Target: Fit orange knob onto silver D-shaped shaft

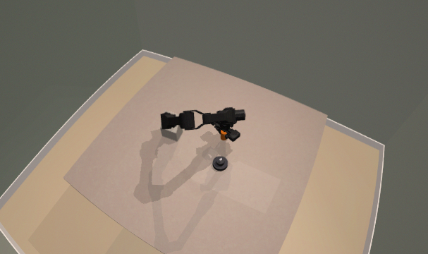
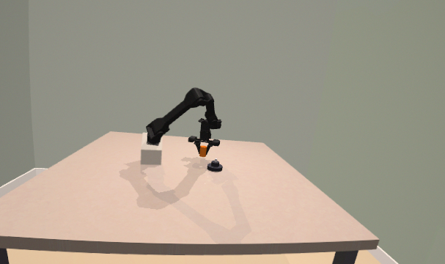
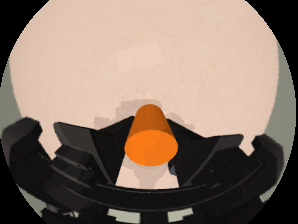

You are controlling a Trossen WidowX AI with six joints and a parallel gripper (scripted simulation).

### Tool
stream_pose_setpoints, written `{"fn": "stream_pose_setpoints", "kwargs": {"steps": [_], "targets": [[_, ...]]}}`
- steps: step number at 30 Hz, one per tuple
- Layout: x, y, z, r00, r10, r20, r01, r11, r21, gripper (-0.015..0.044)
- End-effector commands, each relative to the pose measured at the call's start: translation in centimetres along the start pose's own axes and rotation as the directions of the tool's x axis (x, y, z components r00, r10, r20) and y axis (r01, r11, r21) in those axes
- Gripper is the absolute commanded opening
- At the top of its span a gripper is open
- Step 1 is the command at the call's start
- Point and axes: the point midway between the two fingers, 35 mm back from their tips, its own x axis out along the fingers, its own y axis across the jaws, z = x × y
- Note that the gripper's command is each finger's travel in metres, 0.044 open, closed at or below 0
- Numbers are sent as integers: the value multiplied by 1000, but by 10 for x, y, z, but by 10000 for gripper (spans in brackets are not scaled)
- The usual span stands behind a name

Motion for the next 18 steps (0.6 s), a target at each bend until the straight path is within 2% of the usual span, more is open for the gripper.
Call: {"fn": "stream_pose_setpoints", "kwargs": {"steps": [1, 8, 17, 18], "targets": [[19, 0, 0, 1000, -3, -6, 3, 1000, -7, 0], [20, 1, -2, 1000, -3, -6, 3, 1000, -7, 0], [19, 1, -1, 1000, 4, -6, -4, 1000, 0, 236], [19, 1, -1, 1000, 4, -6, -4, 1000, 0, 240]]}}
